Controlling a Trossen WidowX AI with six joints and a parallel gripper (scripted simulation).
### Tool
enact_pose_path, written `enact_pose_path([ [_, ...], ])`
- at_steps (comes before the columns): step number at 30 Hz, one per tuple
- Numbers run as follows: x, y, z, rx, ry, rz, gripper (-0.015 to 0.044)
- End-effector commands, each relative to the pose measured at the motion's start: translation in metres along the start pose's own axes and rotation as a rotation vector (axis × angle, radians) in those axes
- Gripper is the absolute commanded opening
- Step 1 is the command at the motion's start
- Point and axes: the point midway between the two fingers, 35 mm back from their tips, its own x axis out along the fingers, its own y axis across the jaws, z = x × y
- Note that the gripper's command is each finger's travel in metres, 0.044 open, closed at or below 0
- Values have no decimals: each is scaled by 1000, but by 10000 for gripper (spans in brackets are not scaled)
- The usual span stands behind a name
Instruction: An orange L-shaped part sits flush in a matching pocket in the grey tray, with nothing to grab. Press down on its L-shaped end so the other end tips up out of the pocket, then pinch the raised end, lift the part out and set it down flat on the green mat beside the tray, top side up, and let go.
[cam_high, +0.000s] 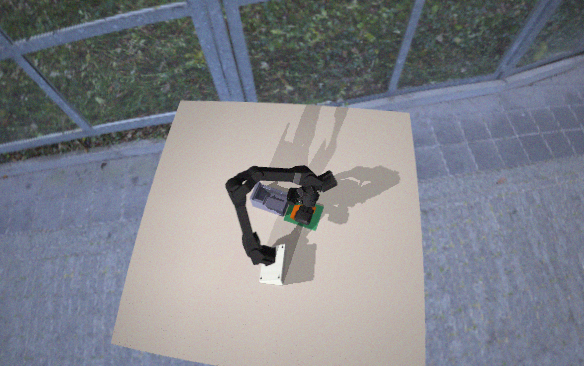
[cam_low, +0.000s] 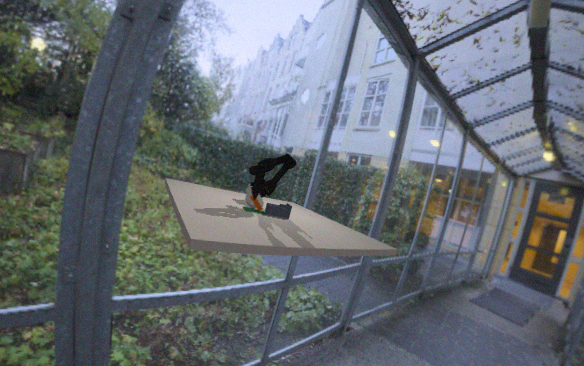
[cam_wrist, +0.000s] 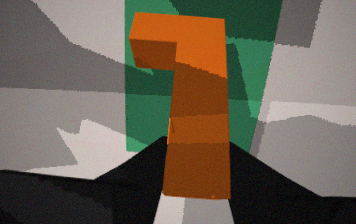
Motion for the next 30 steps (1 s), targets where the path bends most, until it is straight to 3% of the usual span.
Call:
enact_pose_path([
  [1,1,0,0,4,-3,-4,0],
  [6,1,0,0,1,-1,-1,0],
  [16,-1,0,0,1,0,-1,263],
  [21,-41,-3,-2,4,1,-3,394],
  [25,-85,0,-1,6,0,-3,400],
  [30,-84,-1,-2,10,5,-21,400],
])
